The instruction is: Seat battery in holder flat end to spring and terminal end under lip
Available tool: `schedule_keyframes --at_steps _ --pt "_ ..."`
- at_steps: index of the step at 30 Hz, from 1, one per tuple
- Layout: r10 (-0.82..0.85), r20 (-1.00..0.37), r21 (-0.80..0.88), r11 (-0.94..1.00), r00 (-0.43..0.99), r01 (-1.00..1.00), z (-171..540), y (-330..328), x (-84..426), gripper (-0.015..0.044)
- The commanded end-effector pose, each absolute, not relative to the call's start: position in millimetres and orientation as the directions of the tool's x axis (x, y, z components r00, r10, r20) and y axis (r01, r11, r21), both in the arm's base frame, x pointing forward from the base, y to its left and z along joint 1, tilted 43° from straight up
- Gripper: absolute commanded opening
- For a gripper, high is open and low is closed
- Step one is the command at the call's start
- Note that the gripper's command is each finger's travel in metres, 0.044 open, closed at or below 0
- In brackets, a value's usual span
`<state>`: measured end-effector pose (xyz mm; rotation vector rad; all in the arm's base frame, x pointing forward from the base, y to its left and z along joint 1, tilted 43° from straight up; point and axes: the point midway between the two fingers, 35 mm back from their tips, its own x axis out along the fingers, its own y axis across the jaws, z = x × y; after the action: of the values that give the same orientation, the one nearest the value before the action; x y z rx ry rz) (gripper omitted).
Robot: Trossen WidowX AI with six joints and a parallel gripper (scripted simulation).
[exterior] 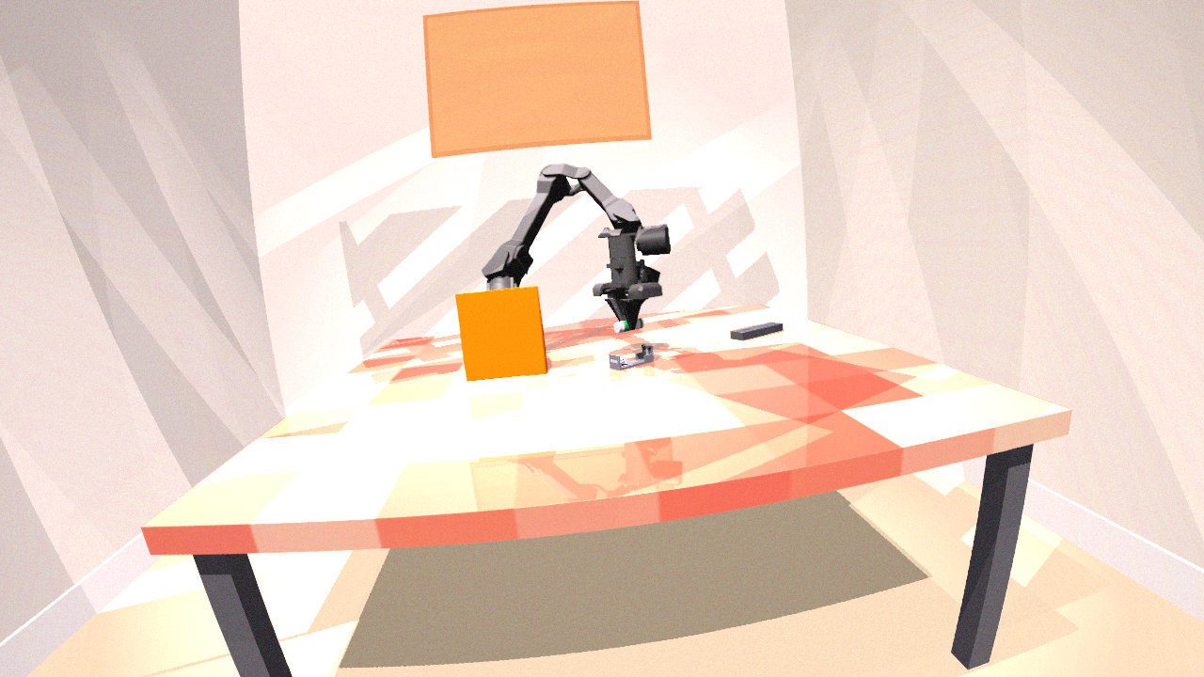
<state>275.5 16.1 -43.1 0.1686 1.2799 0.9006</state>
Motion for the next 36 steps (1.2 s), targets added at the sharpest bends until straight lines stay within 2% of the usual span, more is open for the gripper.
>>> schedule_keyframes --at_steps 1,8,26,36 --pt "0.660 -0.752 0.548 0.633 0.010 -0.546 -50.9 3.1 277.4 0.0079" --pt "0.664 -0.748 0.548 0.631 0.017 -0.550 -51.6 4.8 277.7 0.0079" --pt "0.722 -0.655 0.541 0.653 0.222 -0.530 -77.1 32.1 281.8 0.0079" --pt "0.725 -0.636 0.537 0.661 0.263 -0.524 -81.2 35.0 281.4 0.0079"
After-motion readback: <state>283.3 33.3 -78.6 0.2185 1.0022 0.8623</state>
